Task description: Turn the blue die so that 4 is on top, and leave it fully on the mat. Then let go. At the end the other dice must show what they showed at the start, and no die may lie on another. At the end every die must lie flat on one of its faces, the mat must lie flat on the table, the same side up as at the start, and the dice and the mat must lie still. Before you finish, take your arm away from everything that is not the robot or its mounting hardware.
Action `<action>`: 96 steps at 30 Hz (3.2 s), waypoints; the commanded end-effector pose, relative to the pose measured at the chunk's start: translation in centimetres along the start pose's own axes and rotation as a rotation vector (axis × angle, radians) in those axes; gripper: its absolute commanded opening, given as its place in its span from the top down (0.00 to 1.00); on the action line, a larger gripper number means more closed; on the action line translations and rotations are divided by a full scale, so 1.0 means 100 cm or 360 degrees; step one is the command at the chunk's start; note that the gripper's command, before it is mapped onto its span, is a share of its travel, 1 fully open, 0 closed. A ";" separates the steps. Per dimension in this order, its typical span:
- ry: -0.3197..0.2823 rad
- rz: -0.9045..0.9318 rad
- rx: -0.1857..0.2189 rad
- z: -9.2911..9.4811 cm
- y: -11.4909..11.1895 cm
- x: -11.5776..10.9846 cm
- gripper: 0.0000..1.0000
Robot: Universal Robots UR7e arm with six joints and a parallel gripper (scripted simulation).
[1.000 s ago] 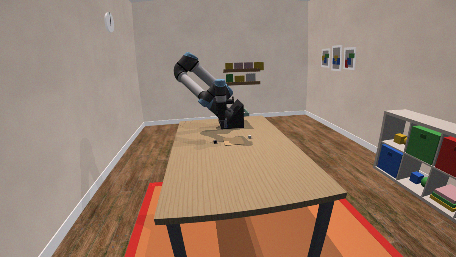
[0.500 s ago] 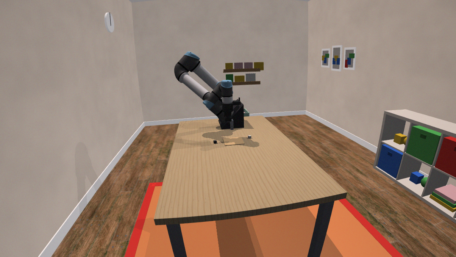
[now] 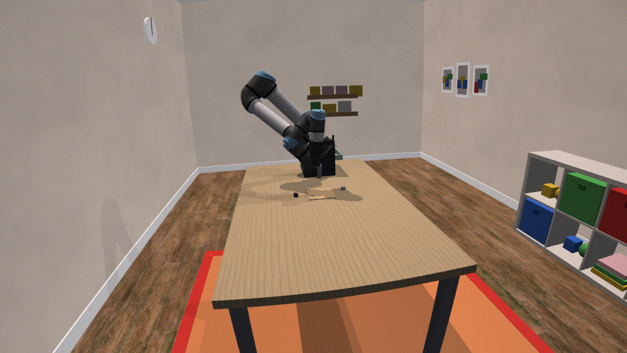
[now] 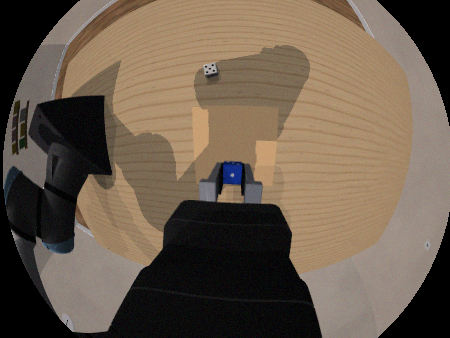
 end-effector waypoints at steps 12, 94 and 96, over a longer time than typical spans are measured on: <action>-0.0471 0.0005 0.0020 0.004 0.000 0.014 0.60; -0.1560 -0.0002 0.0020 0.050 0.000 0.046 0.60; -0.1560 -0.0002 0.0020 0.050 0.000 0.046 0.60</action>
Point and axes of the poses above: the point where the finger pads meet when closed, its own z axis out along the fingers, its own y axis across the jaws, x = y × z, the point moved 4 cm from there along -z, back along the fingers
